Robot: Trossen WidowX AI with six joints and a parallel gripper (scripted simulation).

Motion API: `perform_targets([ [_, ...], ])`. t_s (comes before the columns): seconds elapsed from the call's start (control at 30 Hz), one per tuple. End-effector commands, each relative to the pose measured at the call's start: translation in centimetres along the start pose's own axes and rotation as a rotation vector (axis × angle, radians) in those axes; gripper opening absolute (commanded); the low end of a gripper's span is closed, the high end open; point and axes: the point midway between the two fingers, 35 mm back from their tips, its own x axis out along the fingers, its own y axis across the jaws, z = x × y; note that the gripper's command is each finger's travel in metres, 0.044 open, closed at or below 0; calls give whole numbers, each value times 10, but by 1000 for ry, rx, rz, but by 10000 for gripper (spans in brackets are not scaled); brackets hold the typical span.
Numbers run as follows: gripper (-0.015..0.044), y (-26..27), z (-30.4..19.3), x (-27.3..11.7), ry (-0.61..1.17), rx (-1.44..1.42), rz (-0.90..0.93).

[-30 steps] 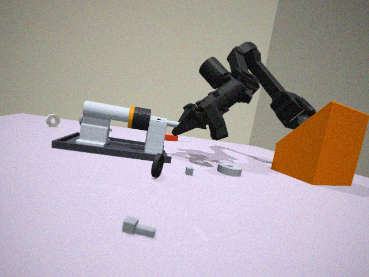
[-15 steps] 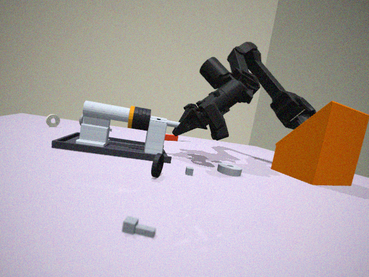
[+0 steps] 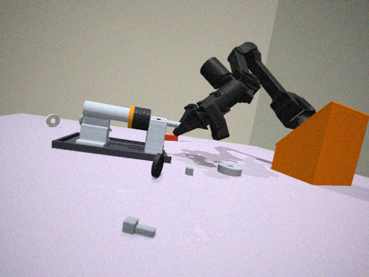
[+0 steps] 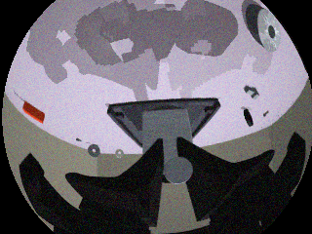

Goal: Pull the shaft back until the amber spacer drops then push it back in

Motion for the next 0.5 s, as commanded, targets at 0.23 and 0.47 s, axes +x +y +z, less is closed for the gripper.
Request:
perform_targets([
  [0.23,0,0,1,-1,-1,4,2],
  [0.47,0,0,2,-2,-1,4,2],
])
